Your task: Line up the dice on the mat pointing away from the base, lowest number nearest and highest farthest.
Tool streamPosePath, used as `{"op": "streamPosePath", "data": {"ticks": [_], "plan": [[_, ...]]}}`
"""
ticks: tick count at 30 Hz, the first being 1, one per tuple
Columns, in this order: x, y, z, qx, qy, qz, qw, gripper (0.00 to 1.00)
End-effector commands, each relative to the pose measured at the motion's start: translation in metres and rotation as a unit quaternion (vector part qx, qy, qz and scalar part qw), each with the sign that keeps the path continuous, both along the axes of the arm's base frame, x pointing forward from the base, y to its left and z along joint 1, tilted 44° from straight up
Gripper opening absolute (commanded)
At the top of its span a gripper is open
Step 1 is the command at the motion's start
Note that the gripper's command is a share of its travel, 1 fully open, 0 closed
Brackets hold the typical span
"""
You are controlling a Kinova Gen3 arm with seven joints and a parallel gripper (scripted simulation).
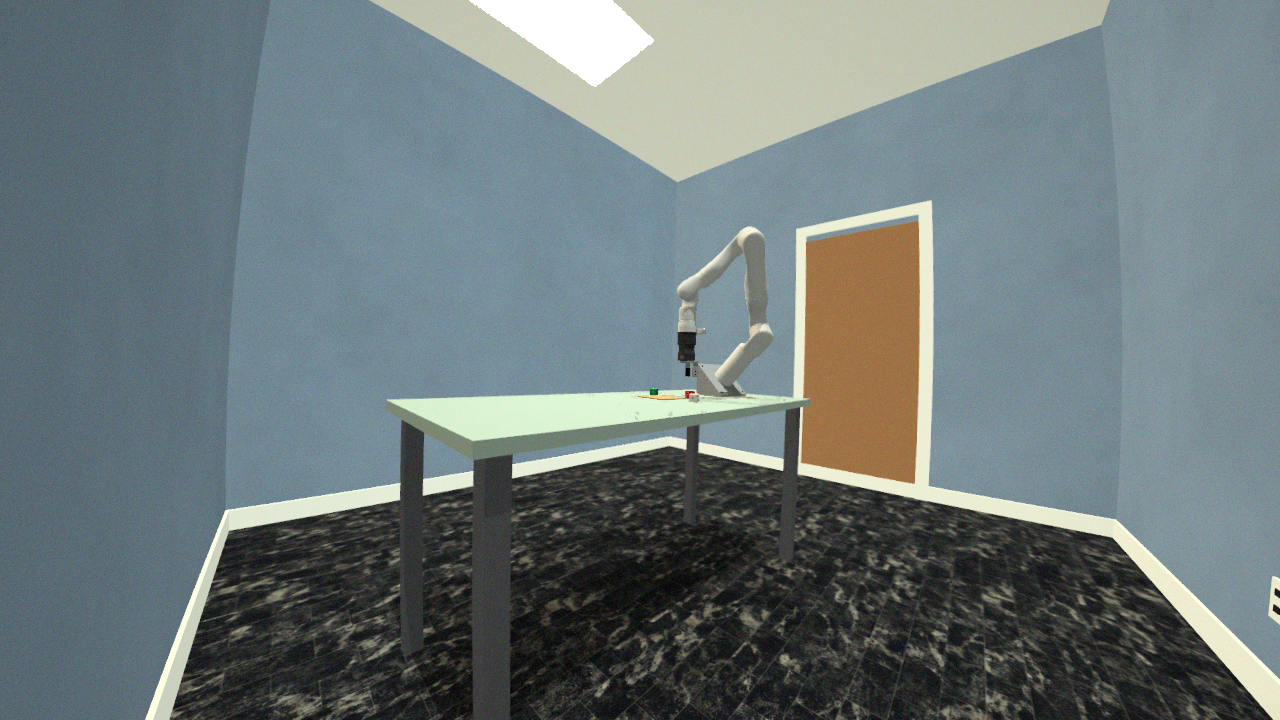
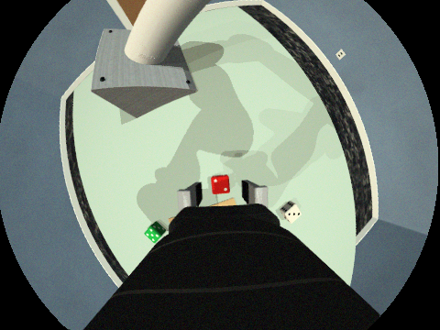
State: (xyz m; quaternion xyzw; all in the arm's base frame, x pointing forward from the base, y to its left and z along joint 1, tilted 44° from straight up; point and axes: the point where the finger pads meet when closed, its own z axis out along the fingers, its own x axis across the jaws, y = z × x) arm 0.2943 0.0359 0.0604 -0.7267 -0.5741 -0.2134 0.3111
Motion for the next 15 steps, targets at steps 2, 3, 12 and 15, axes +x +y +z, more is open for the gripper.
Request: {"op": "streamPosePath", "data": {"ticks": [2, 3, 12, 15], "plan": [[0.0013, -0.0013, -0.0001, 0.000, -0.008, 0.005, 1.000, 1.00], [0.0014, -0.0013, -0.0002, 0.000, -0.010, 0.007, 1.000, 1.00], [0.0021, -0.0014, -0.0005, 0.000, -0.018, 0.014, 1.000, 1.00], [0.0022, -0.0014, -0.0005, 0.001, -0.019, 0.014, 1.000, 1.00]]}}
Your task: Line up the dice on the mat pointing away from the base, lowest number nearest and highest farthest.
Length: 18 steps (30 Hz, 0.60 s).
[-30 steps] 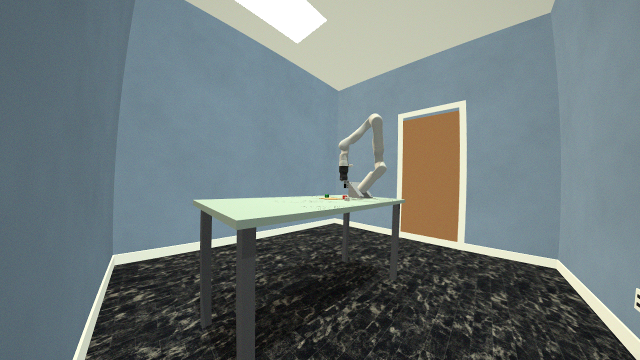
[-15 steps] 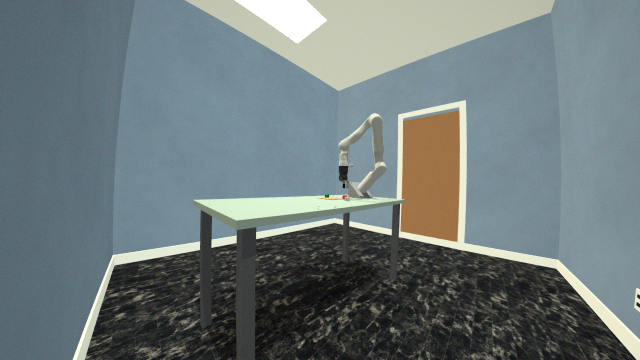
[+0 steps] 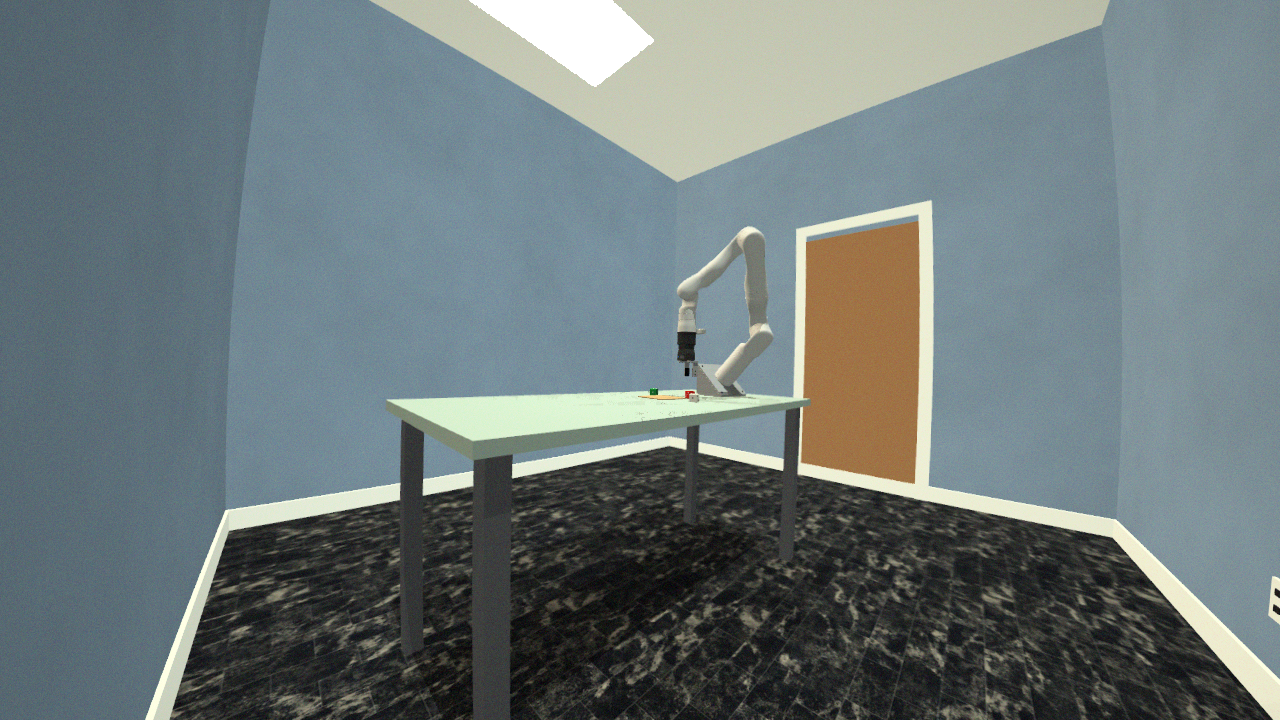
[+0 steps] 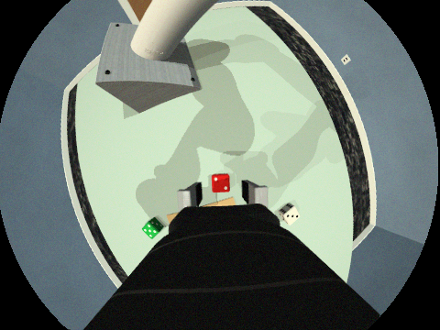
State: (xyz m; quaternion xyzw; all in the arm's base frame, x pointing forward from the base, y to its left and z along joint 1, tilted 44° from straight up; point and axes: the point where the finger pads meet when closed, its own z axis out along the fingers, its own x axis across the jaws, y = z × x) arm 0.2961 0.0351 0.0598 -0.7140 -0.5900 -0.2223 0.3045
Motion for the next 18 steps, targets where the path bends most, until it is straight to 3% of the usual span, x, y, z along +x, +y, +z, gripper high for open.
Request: {"op": "streamPosePath", "data": {"ticks": [1, 3, 4, 18], "plan": [[0.0004, -0.0007, 0.0001, 0.000, -0.001, 0.000, 1.000, 1.00], [0.0004, -0.0007, 0.0001, 0.000, -0.001, 0.000, 1.000, 1.00], [0.0004, -0.0007, 0.0001, 0.000, -0.001, 0.000, 1.000, 0.87], [0.0004, -0.0007, 0.0001, 0.000, -0.001, 0.000, 1.000, 0.87]]}}
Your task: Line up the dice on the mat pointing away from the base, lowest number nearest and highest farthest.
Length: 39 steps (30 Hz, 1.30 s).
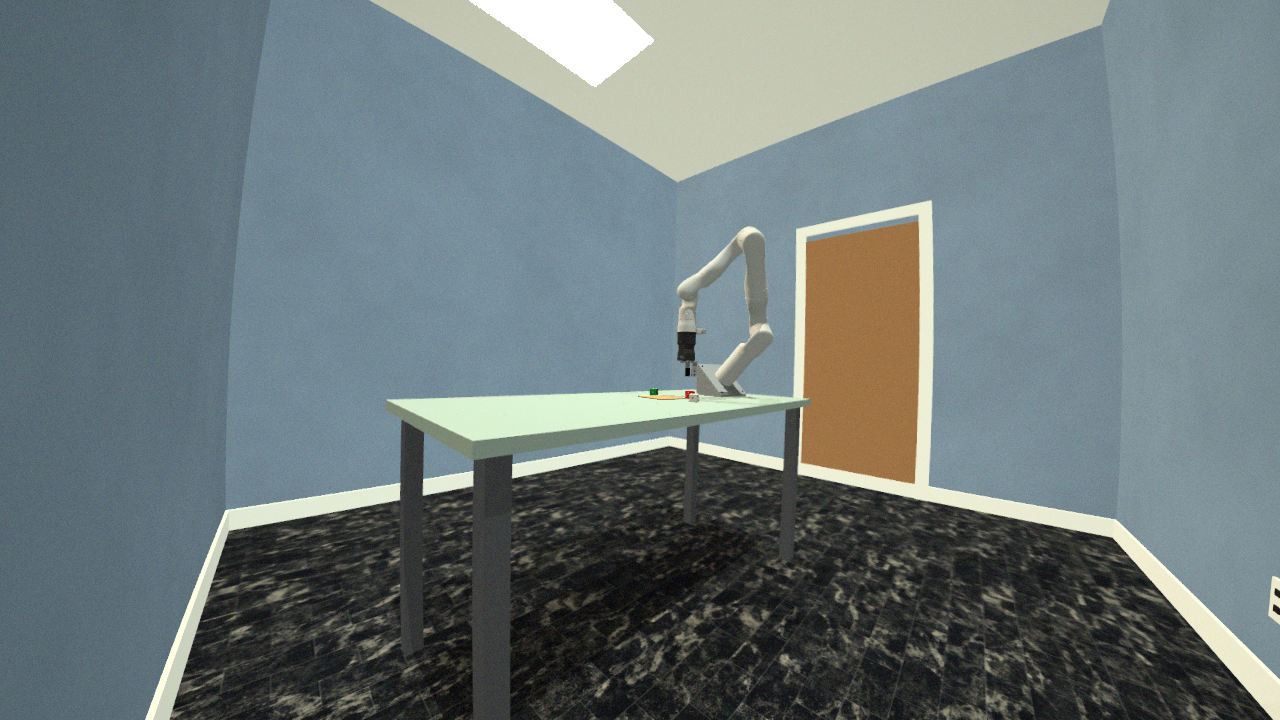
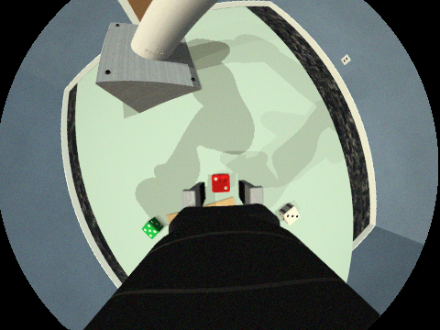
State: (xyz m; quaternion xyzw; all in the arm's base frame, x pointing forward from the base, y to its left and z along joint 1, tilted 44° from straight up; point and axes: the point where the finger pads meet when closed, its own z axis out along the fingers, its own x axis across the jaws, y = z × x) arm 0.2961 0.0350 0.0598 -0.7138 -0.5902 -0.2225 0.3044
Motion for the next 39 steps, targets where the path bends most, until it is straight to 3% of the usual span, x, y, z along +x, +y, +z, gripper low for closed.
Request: {"op": "streamPosePath", "data": {"ticks": [1, 39], "plan": [[0.0004, -0.0006, 0.0001, 0.000, 0.000, -0.001, 1.000, 0.87], [-0.0002, 0.0055, -0.0062, 0.000, 0.000, -0.001, 1.000, 0.87]]}}
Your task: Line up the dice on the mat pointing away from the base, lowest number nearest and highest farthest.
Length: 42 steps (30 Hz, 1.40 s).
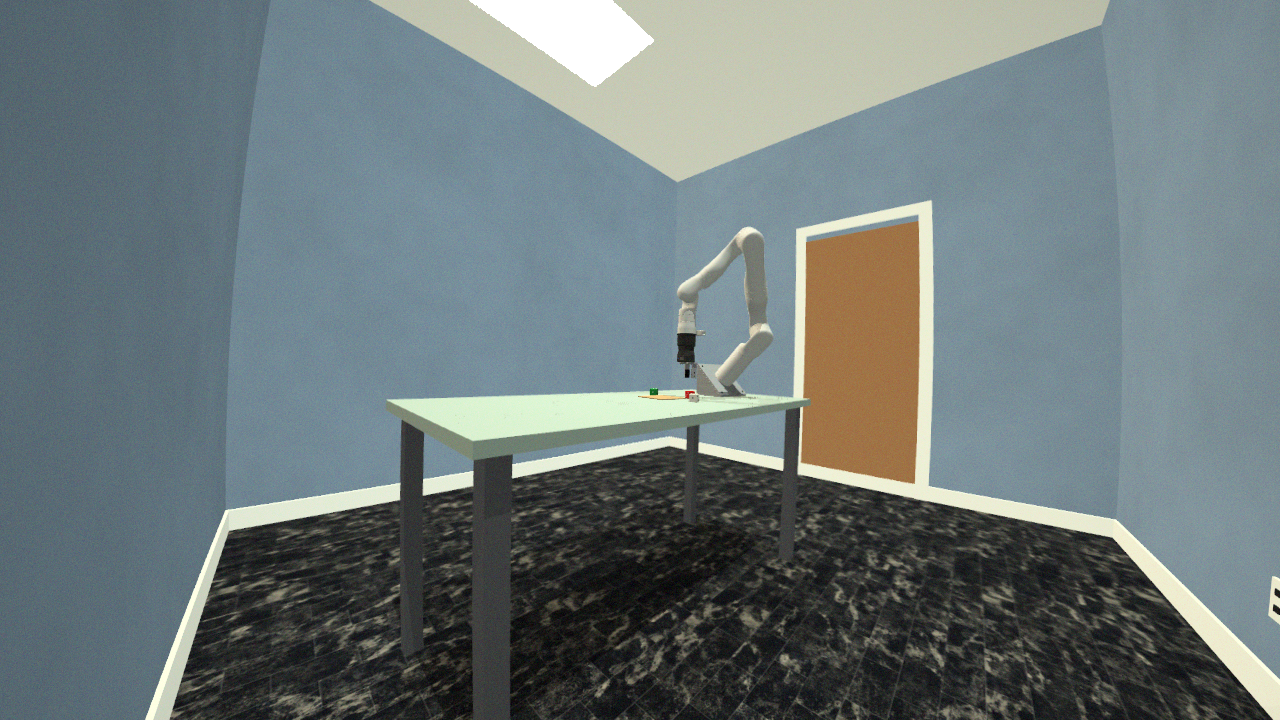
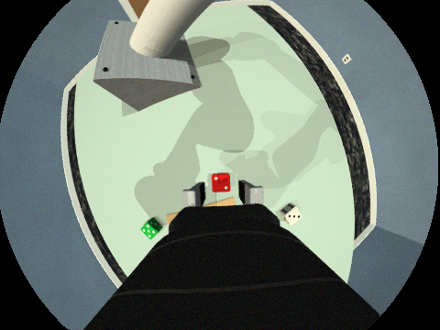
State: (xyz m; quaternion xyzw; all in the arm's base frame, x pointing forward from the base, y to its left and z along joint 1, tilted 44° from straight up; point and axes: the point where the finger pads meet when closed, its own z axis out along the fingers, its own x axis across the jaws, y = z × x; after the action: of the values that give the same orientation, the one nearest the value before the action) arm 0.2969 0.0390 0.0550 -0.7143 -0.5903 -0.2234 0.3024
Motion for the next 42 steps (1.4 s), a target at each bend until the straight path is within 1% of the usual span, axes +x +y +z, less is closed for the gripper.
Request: {"op": "streamPosePath", "data": {"ticks": [1, 6, 21, 34, 42], "plan": [[-0.001, 0.002, -0.002, 0.001, 0.001, 0.000, 1.000, 0.87], [-0.001, 0.005, -0.005, 0.001, 0.001, 0.000, 1.000, 0.87], [-0.003, 0.021, -0.022, 0.001, 0.001, 0.000, 1.000, 0.87], [-0.004, 0.030, -0.031, 0.001, 0.001, 0.000, 1.000, 0.87], [-0.004, 0.032, -0.033, 0.001, 0.001, 0.000, 1.000, 0.87]]}}
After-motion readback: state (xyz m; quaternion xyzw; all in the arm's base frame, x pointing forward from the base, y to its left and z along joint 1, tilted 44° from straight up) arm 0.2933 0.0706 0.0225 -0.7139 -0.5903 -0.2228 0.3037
